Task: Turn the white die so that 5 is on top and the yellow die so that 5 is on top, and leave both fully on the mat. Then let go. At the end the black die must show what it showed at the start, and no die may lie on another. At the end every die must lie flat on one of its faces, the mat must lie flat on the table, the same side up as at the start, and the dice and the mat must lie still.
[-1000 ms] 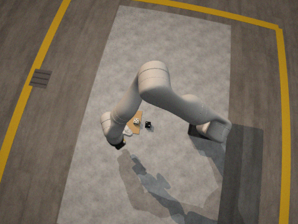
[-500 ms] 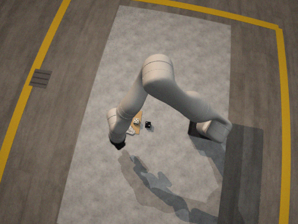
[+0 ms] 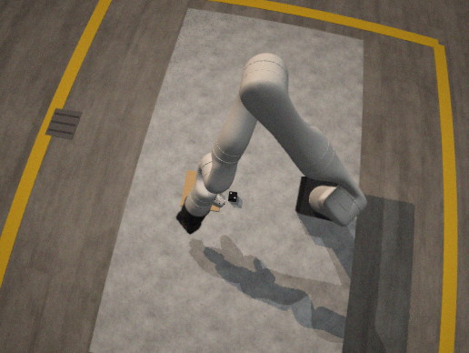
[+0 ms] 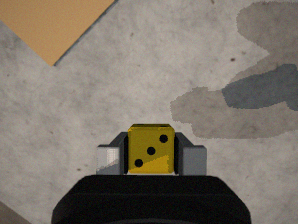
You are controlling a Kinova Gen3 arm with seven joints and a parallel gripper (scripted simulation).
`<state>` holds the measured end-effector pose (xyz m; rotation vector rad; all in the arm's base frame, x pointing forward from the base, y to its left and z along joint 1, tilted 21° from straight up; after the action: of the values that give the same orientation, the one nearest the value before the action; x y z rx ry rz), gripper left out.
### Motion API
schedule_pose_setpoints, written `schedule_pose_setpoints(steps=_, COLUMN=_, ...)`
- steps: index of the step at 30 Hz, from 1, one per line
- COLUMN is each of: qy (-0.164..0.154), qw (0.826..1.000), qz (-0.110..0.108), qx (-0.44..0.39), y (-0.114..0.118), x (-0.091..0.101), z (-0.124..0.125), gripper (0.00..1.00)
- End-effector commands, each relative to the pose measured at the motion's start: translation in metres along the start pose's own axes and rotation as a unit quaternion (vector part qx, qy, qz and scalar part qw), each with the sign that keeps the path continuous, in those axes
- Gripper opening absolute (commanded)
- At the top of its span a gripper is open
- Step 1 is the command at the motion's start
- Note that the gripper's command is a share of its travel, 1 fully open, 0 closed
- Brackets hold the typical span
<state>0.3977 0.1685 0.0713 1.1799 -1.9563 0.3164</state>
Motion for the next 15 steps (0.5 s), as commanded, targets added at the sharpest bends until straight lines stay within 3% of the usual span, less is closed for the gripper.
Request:
schedule_pose_setpoints(steps=1, qy=-0.056, qw=0.998, qz=0.0, qx=-0.014, y=-0.006, x=0.002, z=0.019, gripper=0.57)
schedule_pose_setpoints(steps=3, qy=-0.056, qw=0.998, qz=0.0, qx=-0.014, y=-0.006, x=0.002, z=0.019, gripper=0.57)
schedule_pose_setpoints(steps=11, qy=-0.197, qw=0.98, qz=0.005, qx=-0.014, y=-0.005, x=-0.001, z=0.03, gripper=0.57)
schedule_pose_setpoints(steps=15, qy=-0.245, qw=0.969, qz=0.005, qx=-0.014, y=-0.004, x=-0.003, z=0.035, gripper=0.57)
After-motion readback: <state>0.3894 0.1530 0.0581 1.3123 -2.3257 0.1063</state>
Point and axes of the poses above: the point where the finger pads meet when closed, its own x axis back along the fingers, its own y axis across the jaws, z = x × y, the point moved 4 cm from there along x, back along the fingers, and after that the axes turned 1 degree about x, right-handed, at the moved point
